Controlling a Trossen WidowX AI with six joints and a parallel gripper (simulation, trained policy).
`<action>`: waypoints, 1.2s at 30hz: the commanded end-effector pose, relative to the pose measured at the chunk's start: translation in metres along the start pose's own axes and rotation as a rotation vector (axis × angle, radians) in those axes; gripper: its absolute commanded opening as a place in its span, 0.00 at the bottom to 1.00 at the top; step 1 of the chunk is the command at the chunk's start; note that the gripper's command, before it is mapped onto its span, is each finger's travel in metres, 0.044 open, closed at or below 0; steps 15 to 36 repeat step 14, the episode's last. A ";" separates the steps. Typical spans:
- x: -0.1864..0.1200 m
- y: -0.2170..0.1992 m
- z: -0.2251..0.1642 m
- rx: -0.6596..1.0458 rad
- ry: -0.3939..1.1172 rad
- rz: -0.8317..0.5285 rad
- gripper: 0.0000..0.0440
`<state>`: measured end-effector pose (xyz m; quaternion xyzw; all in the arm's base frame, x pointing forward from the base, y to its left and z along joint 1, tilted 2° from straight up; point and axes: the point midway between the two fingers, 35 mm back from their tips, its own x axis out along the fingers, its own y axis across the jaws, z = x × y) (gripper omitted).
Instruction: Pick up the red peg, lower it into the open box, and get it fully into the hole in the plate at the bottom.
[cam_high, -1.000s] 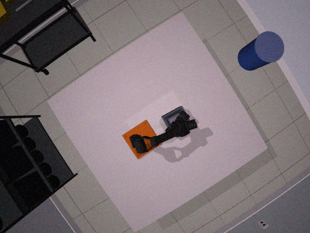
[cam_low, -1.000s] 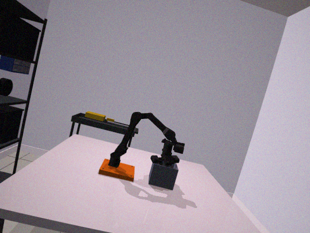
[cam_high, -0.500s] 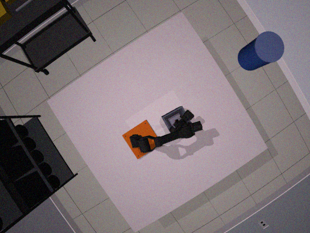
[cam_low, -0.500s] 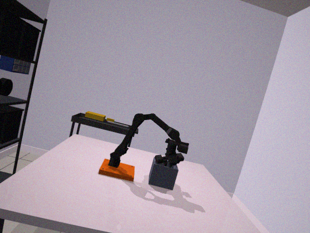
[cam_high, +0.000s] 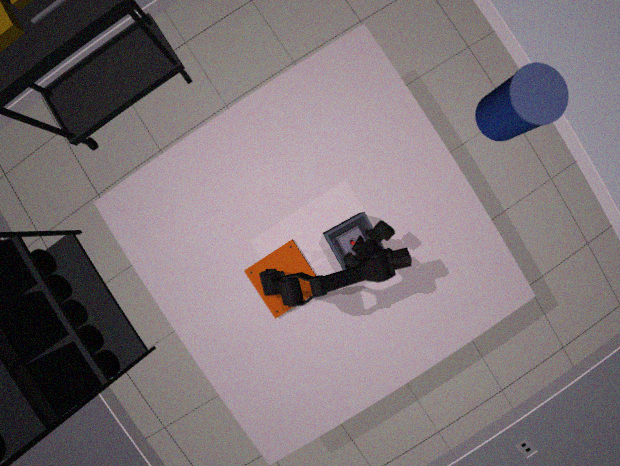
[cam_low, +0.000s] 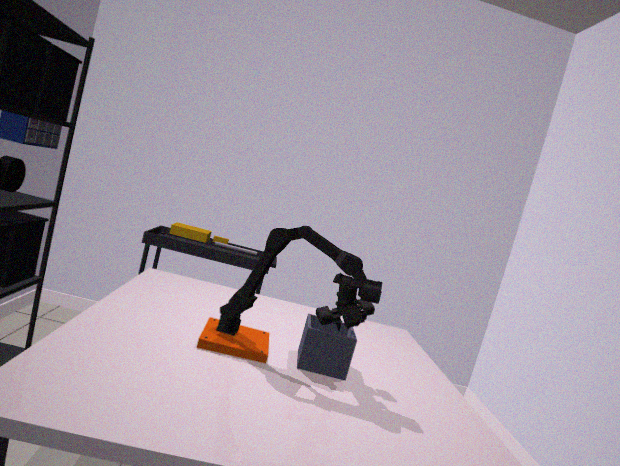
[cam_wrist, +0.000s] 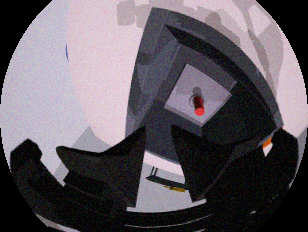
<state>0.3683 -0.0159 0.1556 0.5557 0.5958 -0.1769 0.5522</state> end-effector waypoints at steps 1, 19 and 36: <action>-0.001 0.004 0.002 -0.010 0.021 0.017 0.31; -0.005 0.016 0.010 -0.062 0.066 0.080 0.31; -0.005 0.016 0.010 -0.062 0.066 0.080 0.31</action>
